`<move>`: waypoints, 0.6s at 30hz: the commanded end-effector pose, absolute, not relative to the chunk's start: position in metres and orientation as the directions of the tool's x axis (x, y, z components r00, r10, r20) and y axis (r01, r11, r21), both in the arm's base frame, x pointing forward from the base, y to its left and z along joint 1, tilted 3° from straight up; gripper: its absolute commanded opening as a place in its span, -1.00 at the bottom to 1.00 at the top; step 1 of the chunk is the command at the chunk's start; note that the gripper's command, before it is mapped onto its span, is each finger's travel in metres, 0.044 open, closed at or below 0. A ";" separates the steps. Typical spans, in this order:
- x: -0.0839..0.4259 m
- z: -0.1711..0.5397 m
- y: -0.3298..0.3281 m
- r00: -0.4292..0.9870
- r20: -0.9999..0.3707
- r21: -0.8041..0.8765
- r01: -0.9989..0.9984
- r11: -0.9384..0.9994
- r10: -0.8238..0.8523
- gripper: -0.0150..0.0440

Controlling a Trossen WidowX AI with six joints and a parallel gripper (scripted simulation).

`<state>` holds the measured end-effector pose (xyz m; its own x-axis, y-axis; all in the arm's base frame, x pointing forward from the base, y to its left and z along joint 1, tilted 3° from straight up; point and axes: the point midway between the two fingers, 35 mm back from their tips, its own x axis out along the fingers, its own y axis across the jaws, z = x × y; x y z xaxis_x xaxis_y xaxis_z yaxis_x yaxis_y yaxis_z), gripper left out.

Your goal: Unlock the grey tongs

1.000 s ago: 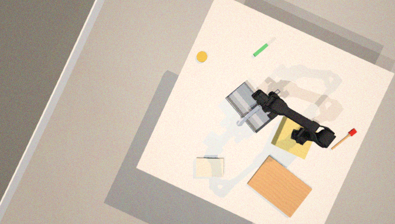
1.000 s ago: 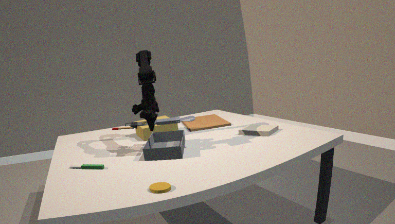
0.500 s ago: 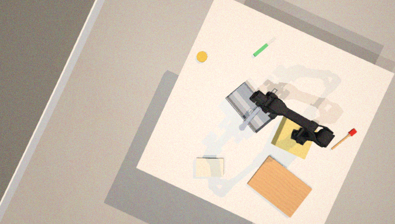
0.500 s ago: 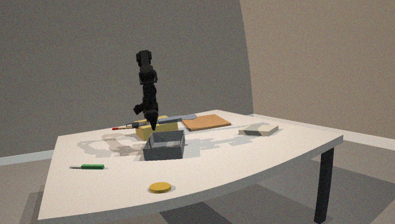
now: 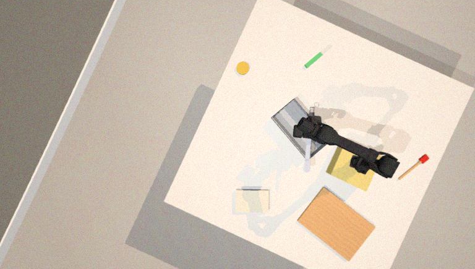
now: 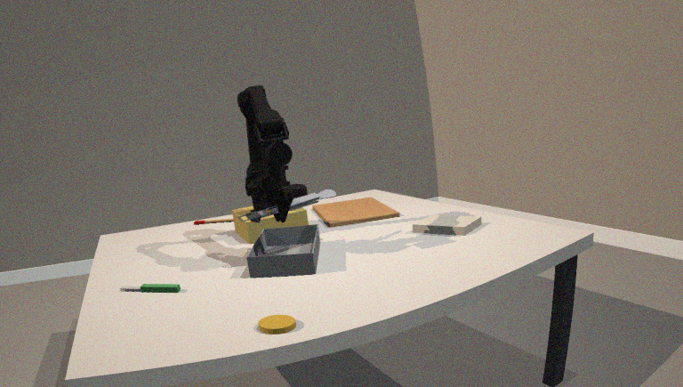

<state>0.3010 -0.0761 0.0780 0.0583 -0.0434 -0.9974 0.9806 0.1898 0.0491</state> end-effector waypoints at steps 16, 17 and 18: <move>0.319 0.083 -0.026 0.066 -0.997 0.003 0.529 0.849 -0.037 -1.00; 0.319 0.084 -0.023 0.066 -0.997 0.001 0.492 0.871 -0.037 -1.00; 0.320 0.084 -0.020 0.067 -0.997 -0.002 0.454 0.891 -0.036 -1.00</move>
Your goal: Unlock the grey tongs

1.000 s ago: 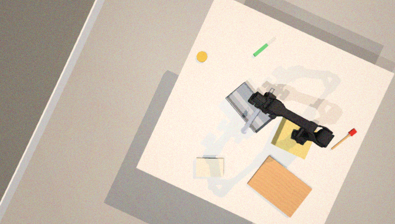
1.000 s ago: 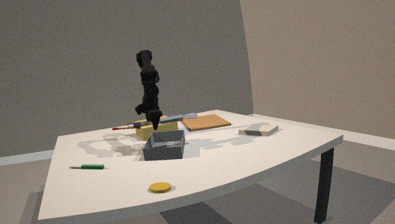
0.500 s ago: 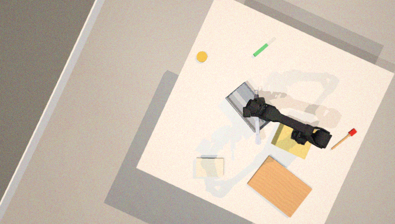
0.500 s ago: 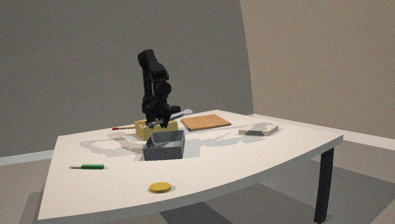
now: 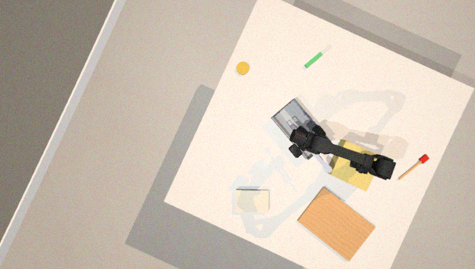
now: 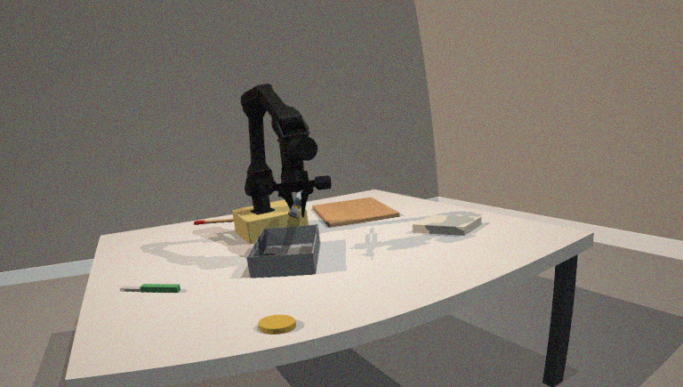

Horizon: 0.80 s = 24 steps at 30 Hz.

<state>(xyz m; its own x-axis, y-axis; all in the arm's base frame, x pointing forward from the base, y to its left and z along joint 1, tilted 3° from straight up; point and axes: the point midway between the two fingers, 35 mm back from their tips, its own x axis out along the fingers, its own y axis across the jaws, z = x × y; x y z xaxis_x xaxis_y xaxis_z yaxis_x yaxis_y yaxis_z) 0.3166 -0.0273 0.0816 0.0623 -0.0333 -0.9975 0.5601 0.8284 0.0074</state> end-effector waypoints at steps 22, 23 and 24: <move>0.327 0.088 0.040 0.067 -0.997 -0.055 -0.464 0.884 -0.027 -1.00; 0.327 0.088 0.043 0.067 -0.997 -0.057 -0.501 0.863 -0.027 -1.00; 0.327 0.088 0.046 0.067 -0.997 -0.058 -0.538 0.841 -0.026 -1.00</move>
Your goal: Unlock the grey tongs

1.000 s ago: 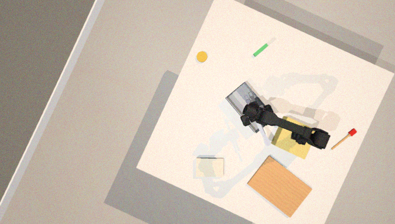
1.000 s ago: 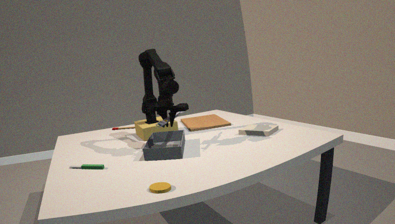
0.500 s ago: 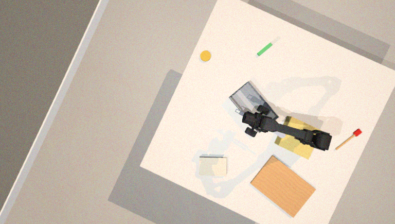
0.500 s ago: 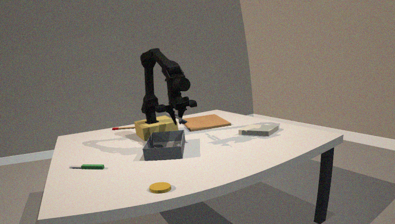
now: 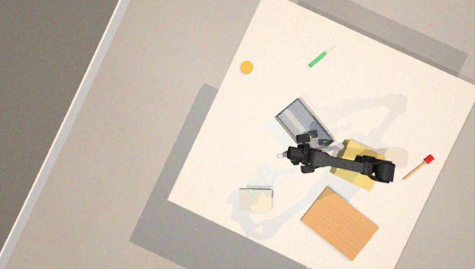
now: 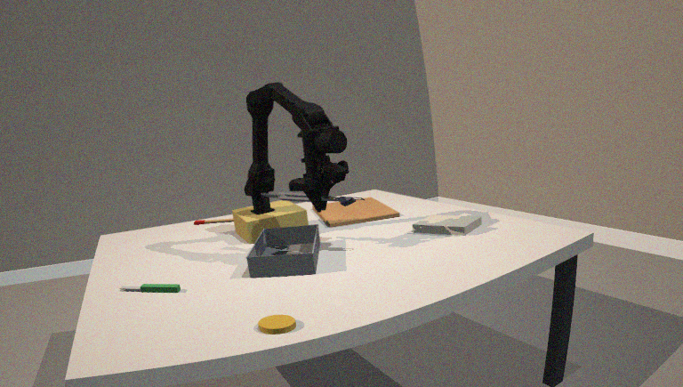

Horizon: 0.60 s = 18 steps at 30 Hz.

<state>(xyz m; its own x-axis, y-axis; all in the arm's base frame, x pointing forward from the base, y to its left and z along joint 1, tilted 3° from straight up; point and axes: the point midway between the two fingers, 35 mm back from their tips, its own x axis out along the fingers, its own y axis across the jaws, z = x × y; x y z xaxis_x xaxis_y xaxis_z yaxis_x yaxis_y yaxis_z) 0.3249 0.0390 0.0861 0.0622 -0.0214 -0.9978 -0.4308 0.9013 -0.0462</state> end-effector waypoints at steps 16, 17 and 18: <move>0.323 0.090 0.092 0.067 -0.998 -0.070 -0.952 0.299 -0.019 -1.00; 0.323 0.090 0.095 0.067 -0.998 -0.070 -0.964 0.258 -0.018 -1.00; 0.323 0.091 0.098 0.067 -0.998 -0.069 -0.974 0.216 -0.018 -1.00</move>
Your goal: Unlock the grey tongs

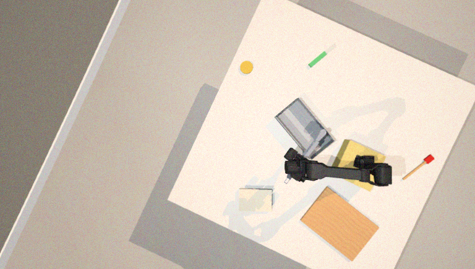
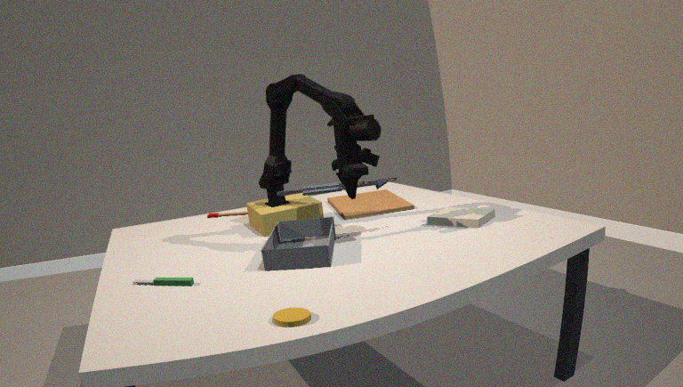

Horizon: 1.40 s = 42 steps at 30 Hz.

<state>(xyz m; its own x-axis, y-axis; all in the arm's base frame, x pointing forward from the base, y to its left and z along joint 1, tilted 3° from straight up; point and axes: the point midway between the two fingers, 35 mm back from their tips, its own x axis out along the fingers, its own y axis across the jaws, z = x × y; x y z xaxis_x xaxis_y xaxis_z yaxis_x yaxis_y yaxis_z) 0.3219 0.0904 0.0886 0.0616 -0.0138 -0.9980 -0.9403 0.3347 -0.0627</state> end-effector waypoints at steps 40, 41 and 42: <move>0.288 0.097 0.205 0.064 -0.998 0.001 -0.094 -0.996 -0.007 -1.00; 0.286 0.097 0.207 0.064 -0.998 0.003 -0.052 -0.999 -0.007 -1.00; 0.285 0.097 0.210 0.063 -0.998 0.006 -0.010 -1.000 -0.007 -1.00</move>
